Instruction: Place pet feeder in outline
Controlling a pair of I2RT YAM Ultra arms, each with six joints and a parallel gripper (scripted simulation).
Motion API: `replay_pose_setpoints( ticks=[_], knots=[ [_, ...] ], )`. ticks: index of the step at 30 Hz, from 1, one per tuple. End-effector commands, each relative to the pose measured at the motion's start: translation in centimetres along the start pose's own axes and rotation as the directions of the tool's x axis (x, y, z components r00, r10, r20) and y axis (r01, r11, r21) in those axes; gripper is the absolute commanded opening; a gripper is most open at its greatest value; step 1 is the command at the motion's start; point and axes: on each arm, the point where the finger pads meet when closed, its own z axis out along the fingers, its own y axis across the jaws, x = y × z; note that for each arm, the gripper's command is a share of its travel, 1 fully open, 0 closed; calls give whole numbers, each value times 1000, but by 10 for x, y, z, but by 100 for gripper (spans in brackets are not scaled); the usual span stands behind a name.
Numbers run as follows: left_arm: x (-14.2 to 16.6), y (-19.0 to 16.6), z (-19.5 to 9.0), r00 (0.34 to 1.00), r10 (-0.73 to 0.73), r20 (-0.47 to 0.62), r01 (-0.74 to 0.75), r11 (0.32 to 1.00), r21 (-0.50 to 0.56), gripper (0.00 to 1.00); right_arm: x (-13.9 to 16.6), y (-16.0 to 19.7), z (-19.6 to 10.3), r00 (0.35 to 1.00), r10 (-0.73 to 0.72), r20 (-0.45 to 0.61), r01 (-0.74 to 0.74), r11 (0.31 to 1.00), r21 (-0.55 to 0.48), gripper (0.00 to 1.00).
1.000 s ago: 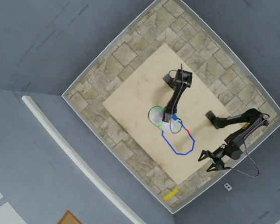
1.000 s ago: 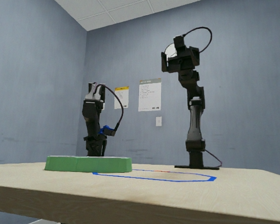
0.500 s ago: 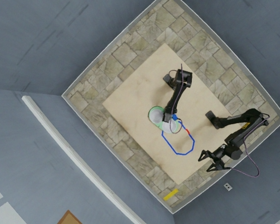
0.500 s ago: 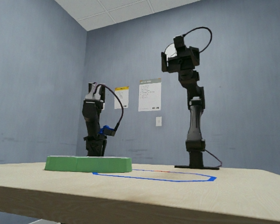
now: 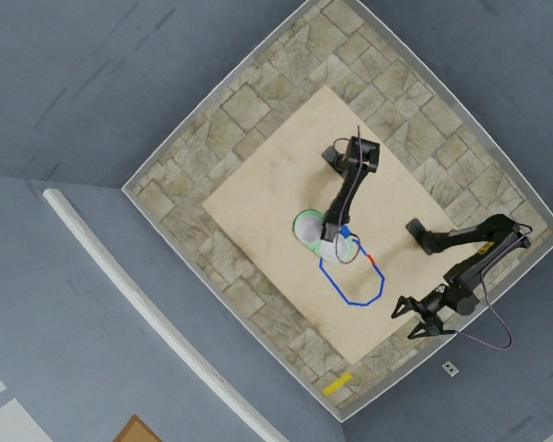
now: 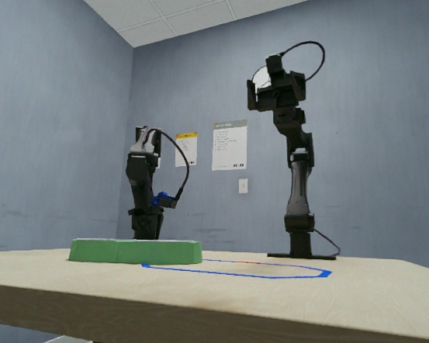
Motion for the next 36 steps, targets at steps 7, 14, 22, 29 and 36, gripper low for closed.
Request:
replay_pose_setpoints(
  ticks=[7, 14, 22, 29, 36],
  knots=[
    [-35, 0, -10, 996, -6, 87, 6, 1000, 0, 100, -10, -9, -12, 1000, -5, 22, 4, 1000, 29, 18],
    [-35, 0, -10, 996, -6, 87, 6, 1000, 0, 100, -10, -9, -12, 1000, -9, 21, 8, 1000, 29, 17],
    [-35, 0, -10, 996, -6, 87, 6, 1000, 0, 100, -10, -9, -12, 1000, -10, 21, 9, 1000, 29, 17],
    [-35, 0, -10, 996, -6, 87, 6, 1000, 0, 100, -10, -9, -12, 1000, -13, 21, 12, 999, 30, 17],
    [-35, 0, -10, 996, -6, 87, 6, 1000, 0, 100, -10, -9, -12, 1000, -14, 21, 14, 999, 30, 17]
  ],
)
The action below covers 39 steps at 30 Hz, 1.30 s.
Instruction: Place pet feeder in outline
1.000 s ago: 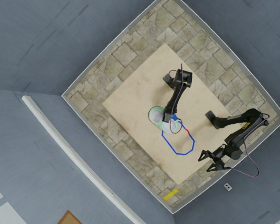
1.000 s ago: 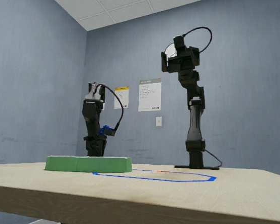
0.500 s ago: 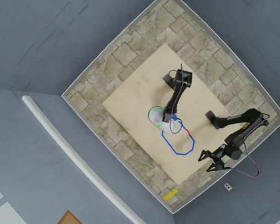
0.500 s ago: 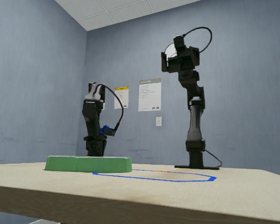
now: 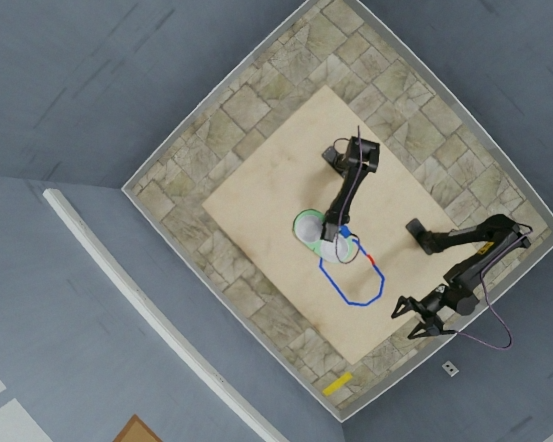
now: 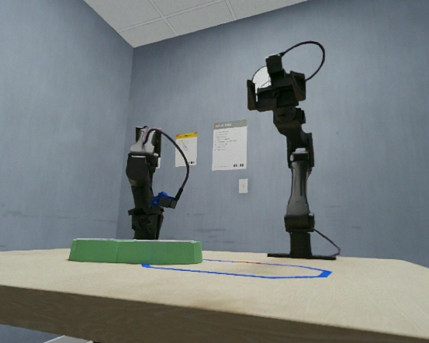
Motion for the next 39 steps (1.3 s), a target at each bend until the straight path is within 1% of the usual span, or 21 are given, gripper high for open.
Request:
replay_pose_setpoints(
  ticks=[1, 11, 12, 14, 15, 16, 28, 29, 31, 32, 39],
  knots=[
    [-35, 0, -10, 996, -6, 87, 6, 1000, 0, 100, -10, -9, -12, 1000, -16, 22, 15, 999, 30, 17],
    [-35, 0, -10, 996, -6, 87, 6, 1000, 0, 100, -10, -9, -12, 1000, -16, 22, 15, 999, 30, 17],
    [-35, 0, -10, 996, -6, 87, 6, 1000, 0, 100, -15, -11, -2, 1000, -10, 14, 10, 1000, 21, 17],
    [-35, 0, -10, 996, -6, 87, 6, 1000, 0, 100, -15, -11, -2, 1000, -10, 14, 10, 1000, 21, 17],
    [-35, 0, -10, 996, -6, 87, 6, 1000, 0, 100, -20, -14, 0, 1000, 28, 11, -28, 999, 37, 17],
    [-35, 0, -10, 996, -6, 87, 6, 1000, 0, 100, -24, -15, 2, 999, 33, 12, -33, 999, 38, 17],
    [-35, 0, -10, 996, -6, 87, 6, 1000, 0, 100, -69, -25, 16, 998, 58, 14, -59, 997, 44, 17],
    [-35, 0, -10, 996, -6, 87, 6, 1000, 0, 100, -70, -22, 16, 999, 26, 22, -26, 999, 32, 17],
    [-35, 0, -10, 996, -6, 87, 6, 1000, 0, 100, -70, -22, 16, 999, 26, 22, -26, 999, 32, 17],
    [-35, 0, -10, 996, -6, 87, 6, 1000, 0, 100, -75, -26, 18, 998, 64, 15, -65, 997, 46, 17],
    [-35, 0, -10, 996, -6, 87, 6, 1000, 0, 100, -101, -30, 27, 996, 84, 16, -84, 995, 50, 17]
  ],
)
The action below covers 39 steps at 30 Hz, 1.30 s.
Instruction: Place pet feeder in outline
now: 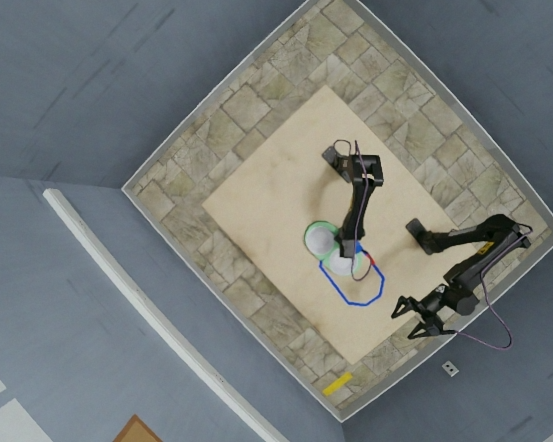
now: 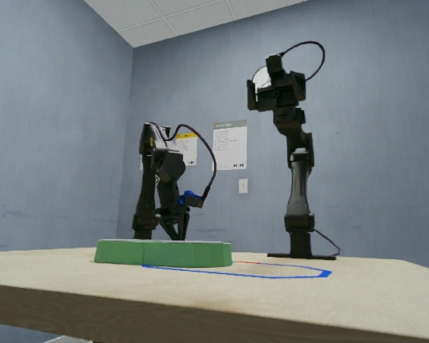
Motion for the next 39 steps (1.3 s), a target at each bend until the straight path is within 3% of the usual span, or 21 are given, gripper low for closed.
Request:
replay_pose_setpoints(
  ticks=[1, 39],
  knots=[
    [-35, 0, -10, 996, -6, 87, 6, 1000, 0, 100, -27, -10, 3, 1000, 8, 30, -9, 999, 33, 17],
    [-35, 0, -10, 996, -6, 87, 6, 1000, 0, 100, -137, -17, 39, 994, 111, 12, -111, 993, 45, 17]
  ],
)
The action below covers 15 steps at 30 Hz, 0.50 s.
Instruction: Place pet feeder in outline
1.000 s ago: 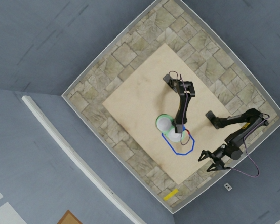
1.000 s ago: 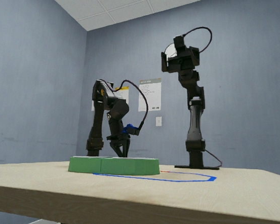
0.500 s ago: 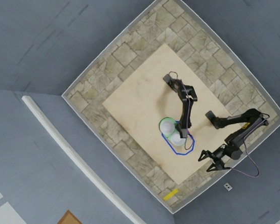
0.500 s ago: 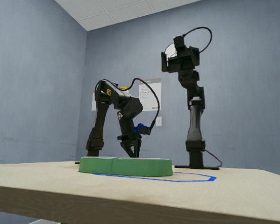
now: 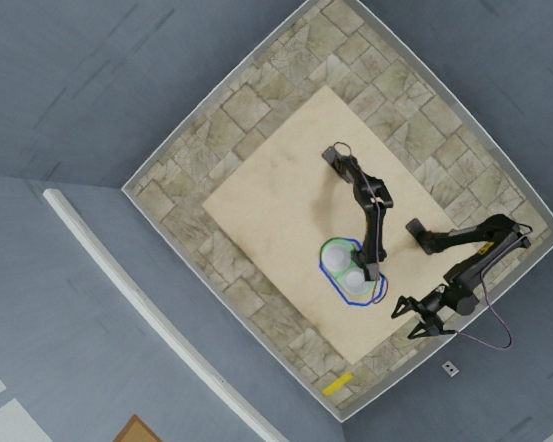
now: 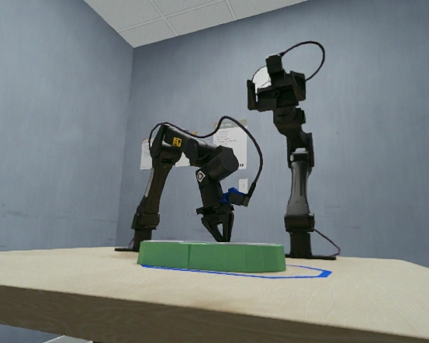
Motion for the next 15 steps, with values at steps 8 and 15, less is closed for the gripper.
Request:
replay_pose_setpoints(
  ticks=[8, 15],
  knots=[
    [-35, 0, -10, 996, -6, 87, 6, 1000, 0, 100, -36, 2, 9, 1000, 27, 7, -27, 1000, 14, 17],
    [-35, 0, -10, 996, -6, 87, 6, 1000, 0, 100, -59, 3, 17, 999, 42, 2, -42, 999, 17, 17]
  ],
)
